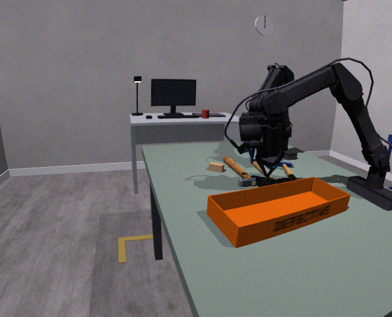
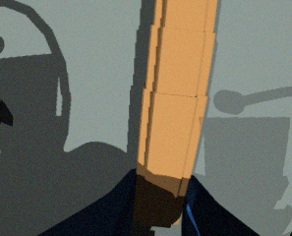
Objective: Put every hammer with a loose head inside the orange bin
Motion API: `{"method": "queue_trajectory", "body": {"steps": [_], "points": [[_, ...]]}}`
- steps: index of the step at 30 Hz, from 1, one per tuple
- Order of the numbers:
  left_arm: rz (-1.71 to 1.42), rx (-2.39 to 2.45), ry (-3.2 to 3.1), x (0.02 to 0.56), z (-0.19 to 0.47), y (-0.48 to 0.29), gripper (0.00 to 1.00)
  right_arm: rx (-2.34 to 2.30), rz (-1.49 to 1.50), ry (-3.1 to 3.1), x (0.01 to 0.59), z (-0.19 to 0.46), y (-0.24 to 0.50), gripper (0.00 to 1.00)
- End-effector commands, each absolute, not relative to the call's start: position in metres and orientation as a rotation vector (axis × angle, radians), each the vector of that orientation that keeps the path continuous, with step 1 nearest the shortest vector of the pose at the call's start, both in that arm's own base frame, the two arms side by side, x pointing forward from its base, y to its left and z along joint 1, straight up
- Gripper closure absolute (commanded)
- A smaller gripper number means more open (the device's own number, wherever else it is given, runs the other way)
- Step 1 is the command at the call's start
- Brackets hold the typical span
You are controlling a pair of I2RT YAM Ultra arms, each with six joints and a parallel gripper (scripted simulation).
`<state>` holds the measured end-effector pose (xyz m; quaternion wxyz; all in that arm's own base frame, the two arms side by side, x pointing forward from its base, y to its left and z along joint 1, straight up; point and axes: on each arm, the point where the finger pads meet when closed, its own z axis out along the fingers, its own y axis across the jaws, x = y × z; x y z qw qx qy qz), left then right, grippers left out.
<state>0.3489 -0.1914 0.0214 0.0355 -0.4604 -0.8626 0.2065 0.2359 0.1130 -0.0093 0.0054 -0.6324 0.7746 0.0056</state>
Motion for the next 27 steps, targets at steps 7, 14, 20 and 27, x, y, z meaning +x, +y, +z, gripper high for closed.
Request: {"method": "queue_trajectory", "body": {"steps": [7,14,20,27], "points": [[0.43,-0.863,-2.912,0.351,0.026,-0.195,0.62,-1.971,-0.005,2.43,0.237,-0.006,0.108,0.81],[0.261,-0.466,-3.041,0.353,0.025,-0.193,0.62,-1.971,-0.005,2.43,0.237,-0.006,0.108,0.81],[0.173,-0.251,-3.098,0.354,0.024,-0.191,0.62,-1.971,-0.005,2.43,0.237,-0.006,0.108,0.81],[0.024,-0.115,-3.158,0.353,0.015,-0.19,0.62,-1.971,-0.005,2.43,0.237,-0.006,0.108,0.81]]}}
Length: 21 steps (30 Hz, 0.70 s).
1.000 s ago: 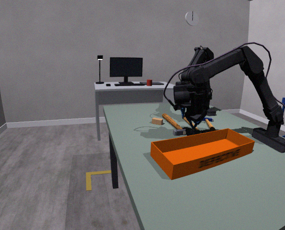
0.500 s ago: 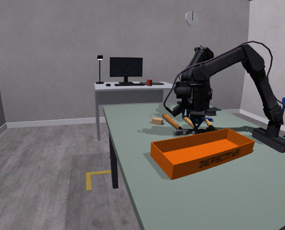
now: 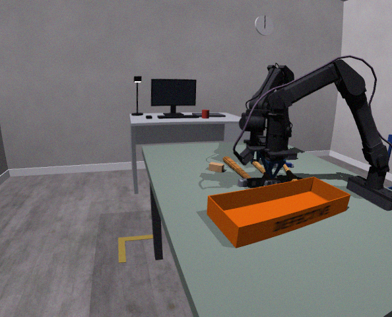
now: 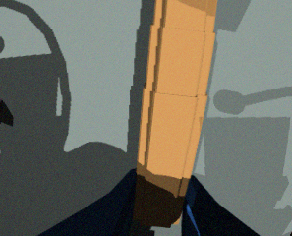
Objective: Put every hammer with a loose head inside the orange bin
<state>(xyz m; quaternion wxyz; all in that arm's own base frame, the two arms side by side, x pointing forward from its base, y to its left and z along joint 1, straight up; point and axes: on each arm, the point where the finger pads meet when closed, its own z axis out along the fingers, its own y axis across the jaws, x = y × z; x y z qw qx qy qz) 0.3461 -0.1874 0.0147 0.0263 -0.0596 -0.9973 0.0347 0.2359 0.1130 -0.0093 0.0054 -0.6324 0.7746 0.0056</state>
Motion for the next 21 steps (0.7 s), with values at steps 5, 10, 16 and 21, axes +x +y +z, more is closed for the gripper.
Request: {"method": "queue_trajectory", "body": {"steps": [5,10,16,21], "points": [[0.0,-0.218,-3.165,0.353,0.009,-0.209,0.62,-1.971,-0.005,2.43,0.237,-0.006,0.108,0.81],[0.008,-0.219,-3.145,0.348,0.008,-0.21,0.62,-1.971,-0.005,2.43,0.237,-0.006,0.108,0.81],[0.018,-0.206,-3.157,0.355,0.004,-0.208,0.62,-1.971,-0.005,2.43,0.237,-0.006,0.108,0.81],[0.017,-0.218,-3.156,0.359,-0.004,-0.206,0.62,-1.971,-0.005,2.43,0.237,-0.006,0.108,0.81]]}}
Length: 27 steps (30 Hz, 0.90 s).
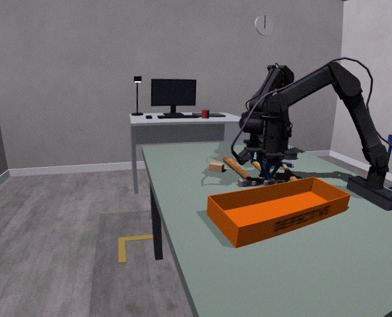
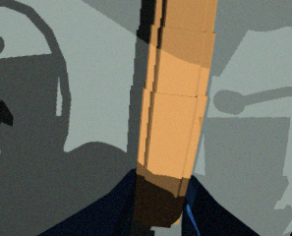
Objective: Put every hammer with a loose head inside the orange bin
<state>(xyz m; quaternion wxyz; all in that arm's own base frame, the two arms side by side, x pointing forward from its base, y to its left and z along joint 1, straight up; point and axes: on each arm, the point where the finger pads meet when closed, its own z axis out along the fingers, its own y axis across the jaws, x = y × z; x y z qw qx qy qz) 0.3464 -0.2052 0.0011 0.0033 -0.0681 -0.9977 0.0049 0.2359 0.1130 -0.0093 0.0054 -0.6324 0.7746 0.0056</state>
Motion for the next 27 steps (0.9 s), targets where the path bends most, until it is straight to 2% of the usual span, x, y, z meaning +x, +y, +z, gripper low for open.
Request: {"method": "queue_trajectory", "body": {"steps": [1,19,27], "points": [[0.009,-0.217,-3.146,0.356,-0.008,-0.204,0.62,-1.971,-0.005,2.43,0.237,-0.006,0.108,0.81],[-0.012,-0.211,-3.119,0.347,-0.021,-0.202,0.62,-1.971,-0.005,2.43,0.237,-0.006,0.108,0.81],[0.002,-0.209,-3.138,0.344,0.012,-0.209,0.62,-1.971,-0.005,2.43,0.237,-0.006,0.108,0.81]]}}
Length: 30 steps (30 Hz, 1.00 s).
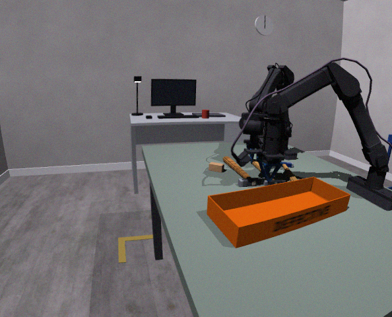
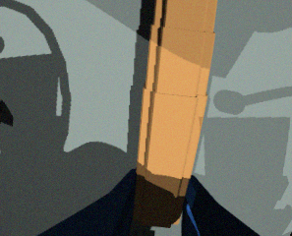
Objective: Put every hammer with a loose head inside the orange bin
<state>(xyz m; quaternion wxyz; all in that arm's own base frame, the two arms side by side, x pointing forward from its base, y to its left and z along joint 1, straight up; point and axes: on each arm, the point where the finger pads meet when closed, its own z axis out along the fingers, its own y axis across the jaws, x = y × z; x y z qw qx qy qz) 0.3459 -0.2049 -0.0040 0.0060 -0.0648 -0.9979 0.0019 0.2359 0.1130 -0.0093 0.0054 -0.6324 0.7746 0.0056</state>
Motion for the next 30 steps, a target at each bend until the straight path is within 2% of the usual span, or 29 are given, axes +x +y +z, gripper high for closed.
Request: {"method": "queue_trajectory", "body": {"steps": [1,27,28,30], "points": [[0.02,-0.213,-3.158,0.348,0.015,-0.212,0.62,-1.971,-0.005,2.43,0.237,-0.006,0.108,0.81],[0.006,-0.215,-3.142,0.348,-0.019,-0.206,0.62,-1.971,-0.005,2.43,0.237,-0.006,0.108,0.81],[0.006,-0.215,-3.142,0.348,-0.019,-0.206,0.71,-1.971,-0.005,2.43,0.237,-0.006,0.108,0.81],[0.006,-0.215,-3.142,0.348,-0.019,-0.206,0.71,-1.971,-0.005,2.43,0.237,-0.006,0.108,0.81]]}}
